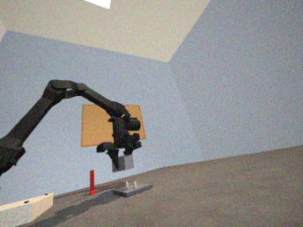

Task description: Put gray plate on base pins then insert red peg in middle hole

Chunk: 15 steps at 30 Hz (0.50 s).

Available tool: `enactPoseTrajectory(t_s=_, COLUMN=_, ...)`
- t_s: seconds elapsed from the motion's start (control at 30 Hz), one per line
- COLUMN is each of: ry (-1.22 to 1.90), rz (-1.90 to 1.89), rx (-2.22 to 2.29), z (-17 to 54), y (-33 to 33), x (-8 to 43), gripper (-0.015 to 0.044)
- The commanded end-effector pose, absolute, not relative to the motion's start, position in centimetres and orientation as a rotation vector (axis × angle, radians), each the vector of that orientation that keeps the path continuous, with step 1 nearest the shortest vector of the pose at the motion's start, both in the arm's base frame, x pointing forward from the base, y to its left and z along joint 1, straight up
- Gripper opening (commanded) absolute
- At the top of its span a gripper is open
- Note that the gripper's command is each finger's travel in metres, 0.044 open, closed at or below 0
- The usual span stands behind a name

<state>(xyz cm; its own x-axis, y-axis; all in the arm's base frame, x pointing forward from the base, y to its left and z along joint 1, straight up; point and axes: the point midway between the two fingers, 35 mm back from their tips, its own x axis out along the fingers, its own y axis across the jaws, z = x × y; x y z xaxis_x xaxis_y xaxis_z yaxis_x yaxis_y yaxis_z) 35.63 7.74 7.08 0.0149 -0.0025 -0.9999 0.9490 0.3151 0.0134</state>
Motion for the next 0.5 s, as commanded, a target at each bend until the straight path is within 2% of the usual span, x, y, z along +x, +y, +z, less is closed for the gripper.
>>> enactPoseTrajectory(t_s=0.0, ry=1.32, rz=-0.948, rx=0.986, z=8.8, y=7.9, x=35.8, gripper=0.0)
enactPoseTrajectory(t_s=0.47, ry=1.32, rz=-0.949, rx=0.987, z=13.2, y=8.0, x=35.2, gripper=0.0)
